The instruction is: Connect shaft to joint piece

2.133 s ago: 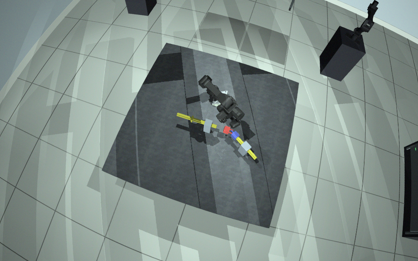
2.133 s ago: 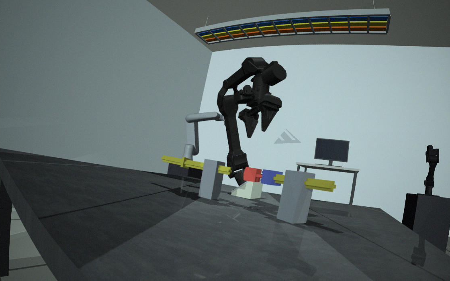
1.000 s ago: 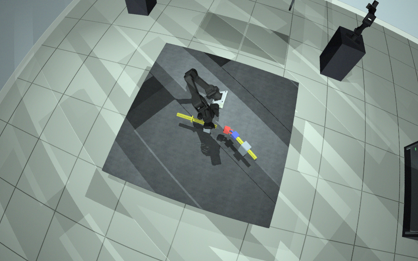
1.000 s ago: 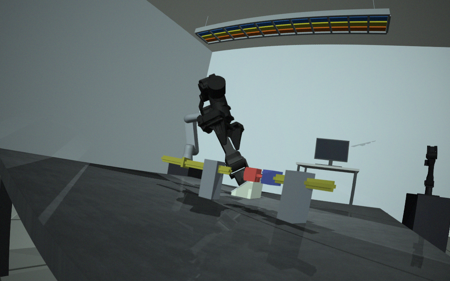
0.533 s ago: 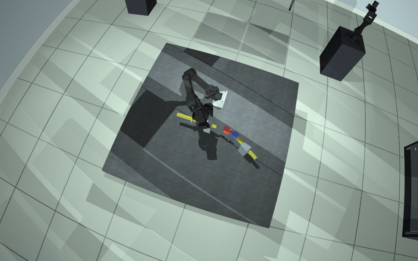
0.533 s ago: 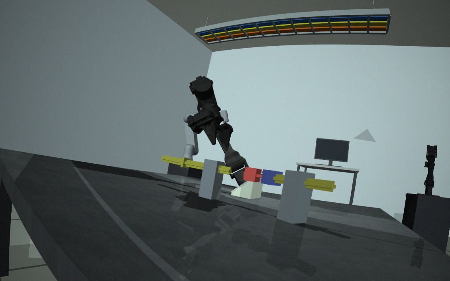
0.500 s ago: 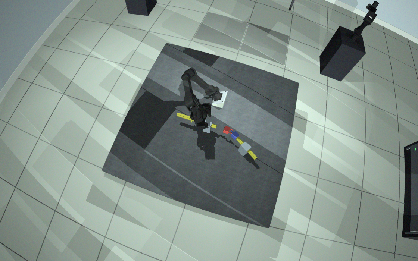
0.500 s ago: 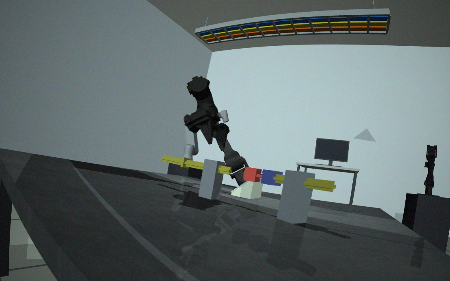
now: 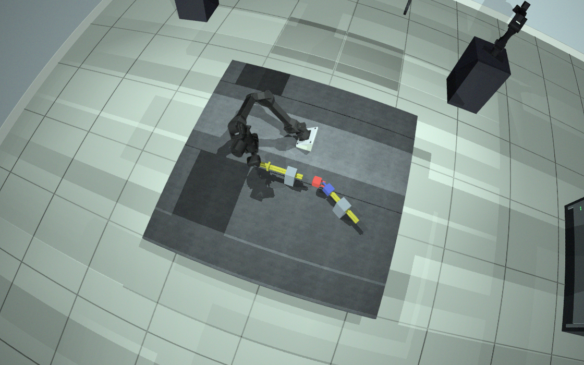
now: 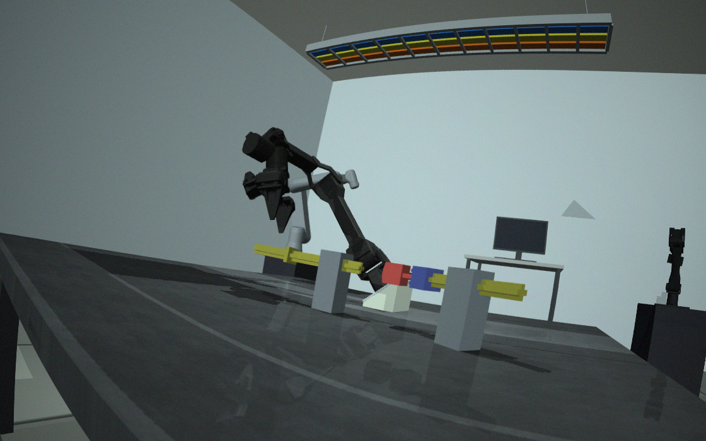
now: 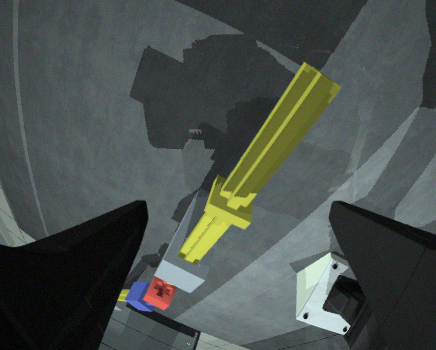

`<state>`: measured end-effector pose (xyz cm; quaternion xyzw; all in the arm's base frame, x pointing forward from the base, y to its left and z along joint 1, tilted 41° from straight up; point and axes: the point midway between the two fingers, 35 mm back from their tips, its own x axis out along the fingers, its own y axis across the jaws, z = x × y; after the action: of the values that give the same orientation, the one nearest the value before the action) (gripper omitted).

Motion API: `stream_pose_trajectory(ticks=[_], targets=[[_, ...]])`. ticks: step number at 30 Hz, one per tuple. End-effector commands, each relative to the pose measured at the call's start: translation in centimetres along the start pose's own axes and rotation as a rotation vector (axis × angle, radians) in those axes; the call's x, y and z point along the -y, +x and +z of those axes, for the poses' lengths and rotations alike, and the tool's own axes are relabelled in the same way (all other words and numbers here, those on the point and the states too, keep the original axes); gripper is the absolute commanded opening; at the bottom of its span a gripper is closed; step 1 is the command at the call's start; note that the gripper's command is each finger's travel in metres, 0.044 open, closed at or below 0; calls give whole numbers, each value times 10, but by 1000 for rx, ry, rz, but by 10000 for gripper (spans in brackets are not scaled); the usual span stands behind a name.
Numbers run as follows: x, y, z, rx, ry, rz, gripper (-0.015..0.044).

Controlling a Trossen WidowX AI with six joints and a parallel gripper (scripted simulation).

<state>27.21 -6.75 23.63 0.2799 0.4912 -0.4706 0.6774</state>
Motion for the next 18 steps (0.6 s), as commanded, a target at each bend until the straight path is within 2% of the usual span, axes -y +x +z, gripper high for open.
stream_pose_trajectory(ticks=[1,7,18], targets=[[15,-8,12,22,-59,-11,440],[15,-6,13,31,-40,-18,440],[19,33,20,211,277,-89,440]])
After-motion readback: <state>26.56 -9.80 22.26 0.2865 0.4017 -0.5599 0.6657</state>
